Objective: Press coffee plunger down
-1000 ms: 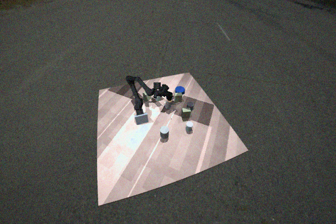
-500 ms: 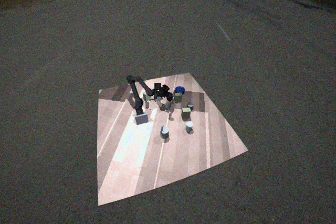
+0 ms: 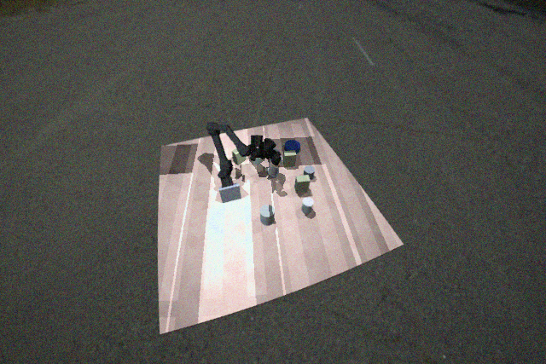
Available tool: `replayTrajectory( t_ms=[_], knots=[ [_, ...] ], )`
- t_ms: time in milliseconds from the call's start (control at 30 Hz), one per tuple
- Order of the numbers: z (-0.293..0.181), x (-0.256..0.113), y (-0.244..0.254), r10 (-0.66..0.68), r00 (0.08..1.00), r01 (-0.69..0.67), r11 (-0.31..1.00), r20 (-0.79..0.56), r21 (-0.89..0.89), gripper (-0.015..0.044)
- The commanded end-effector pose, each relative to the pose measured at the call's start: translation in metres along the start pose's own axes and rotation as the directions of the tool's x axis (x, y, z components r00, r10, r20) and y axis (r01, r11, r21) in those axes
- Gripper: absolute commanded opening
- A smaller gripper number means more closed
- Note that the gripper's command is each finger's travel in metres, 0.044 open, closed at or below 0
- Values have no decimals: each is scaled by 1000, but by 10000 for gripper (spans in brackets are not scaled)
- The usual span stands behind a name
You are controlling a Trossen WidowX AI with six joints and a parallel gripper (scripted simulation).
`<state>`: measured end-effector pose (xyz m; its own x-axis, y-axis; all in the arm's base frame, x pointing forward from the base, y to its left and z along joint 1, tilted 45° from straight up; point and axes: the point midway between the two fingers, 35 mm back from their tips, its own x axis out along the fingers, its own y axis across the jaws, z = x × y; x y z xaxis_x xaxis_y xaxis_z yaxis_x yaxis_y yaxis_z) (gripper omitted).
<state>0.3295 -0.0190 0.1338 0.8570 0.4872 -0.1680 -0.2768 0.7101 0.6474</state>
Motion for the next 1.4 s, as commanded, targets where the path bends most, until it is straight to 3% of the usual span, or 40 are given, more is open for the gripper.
replayTrajectory(
  t_ms=[0, 867, 1267, 1367],
  knots=[
    [-5, 2, 0, 11, 1000, -10, 1000, -19, 21, 128],
    [-1, 1, -1, 4, 1000, -4, 1000, -7, 6, 128],
    [-1, 1, -1, 4, 1000, -4, 1000, -7, 6, 440],
    [-1, 1, -1, 4, 1000, -4, 1000, -7, 6, 440]
  ],
)
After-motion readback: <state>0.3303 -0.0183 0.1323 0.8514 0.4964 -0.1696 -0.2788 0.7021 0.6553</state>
